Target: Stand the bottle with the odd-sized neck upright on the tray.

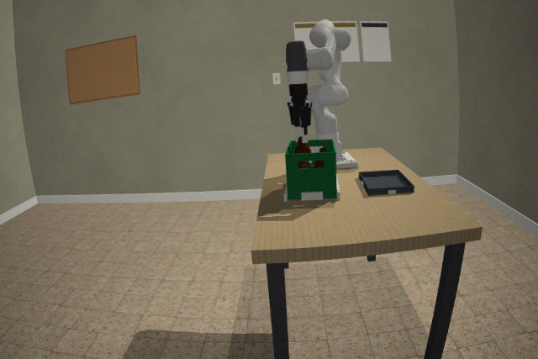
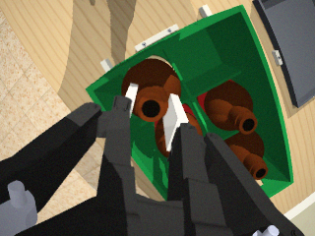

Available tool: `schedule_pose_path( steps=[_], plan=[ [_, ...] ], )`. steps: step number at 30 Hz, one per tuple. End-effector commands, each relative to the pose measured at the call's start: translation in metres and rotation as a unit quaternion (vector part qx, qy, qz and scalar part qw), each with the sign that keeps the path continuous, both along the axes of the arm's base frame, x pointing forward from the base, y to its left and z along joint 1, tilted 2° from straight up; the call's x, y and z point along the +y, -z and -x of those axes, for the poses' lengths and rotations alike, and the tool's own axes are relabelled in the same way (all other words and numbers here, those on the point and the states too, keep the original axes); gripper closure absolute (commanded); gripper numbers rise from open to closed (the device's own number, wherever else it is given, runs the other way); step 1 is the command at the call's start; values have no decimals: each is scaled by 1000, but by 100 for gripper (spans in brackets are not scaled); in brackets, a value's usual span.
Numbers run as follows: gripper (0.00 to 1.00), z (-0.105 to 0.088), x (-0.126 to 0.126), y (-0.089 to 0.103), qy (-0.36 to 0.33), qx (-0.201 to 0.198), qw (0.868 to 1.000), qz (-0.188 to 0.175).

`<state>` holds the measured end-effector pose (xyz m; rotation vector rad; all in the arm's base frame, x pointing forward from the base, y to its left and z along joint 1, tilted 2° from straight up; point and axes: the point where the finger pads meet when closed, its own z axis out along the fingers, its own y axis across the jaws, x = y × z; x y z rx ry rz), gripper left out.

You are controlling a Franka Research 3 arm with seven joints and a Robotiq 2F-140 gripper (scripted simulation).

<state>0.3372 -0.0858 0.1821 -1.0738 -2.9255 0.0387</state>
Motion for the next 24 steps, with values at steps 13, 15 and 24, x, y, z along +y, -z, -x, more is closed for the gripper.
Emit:
schedule_pose_path(
  steps=[13, 15, 24],
  plan=[
    [90, -2, -2, -9, -3, -3, 1000, 2],
    [90, -2, -2, -10, -3, -3, 1000, 2],
    [90, -3, -3, -19, -3, -3, 1000, 2]
  ],
)
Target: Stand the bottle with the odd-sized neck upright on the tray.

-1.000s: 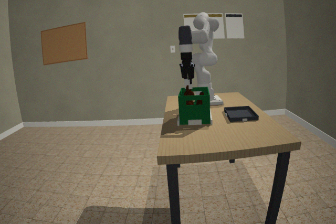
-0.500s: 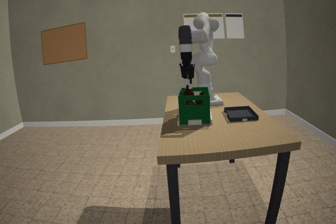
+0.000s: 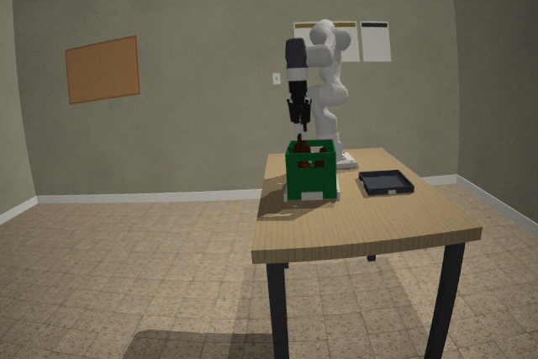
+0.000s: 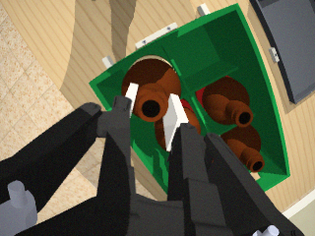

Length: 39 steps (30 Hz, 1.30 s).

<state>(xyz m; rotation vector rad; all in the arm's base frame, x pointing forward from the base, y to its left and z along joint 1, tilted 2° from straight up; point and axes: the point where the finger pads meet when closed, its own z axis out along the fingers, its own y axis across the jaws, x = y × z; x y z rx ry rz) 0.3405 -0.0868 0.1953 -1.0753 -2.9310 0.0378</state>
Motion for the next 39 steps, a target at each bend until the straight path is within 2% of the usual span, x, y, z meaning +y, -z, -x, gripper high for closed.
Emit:
schedule_pose_path(
  steps=[1, 22, 39],
  plan=[
    [90, 0, -2, -7, -3, 0, 1000, 2],
    [90, -2, -4, -28, -3, 0, 1000, 2],
    [90, -3, -4, -35, -3, 0, 1000, 2]
  ],
)
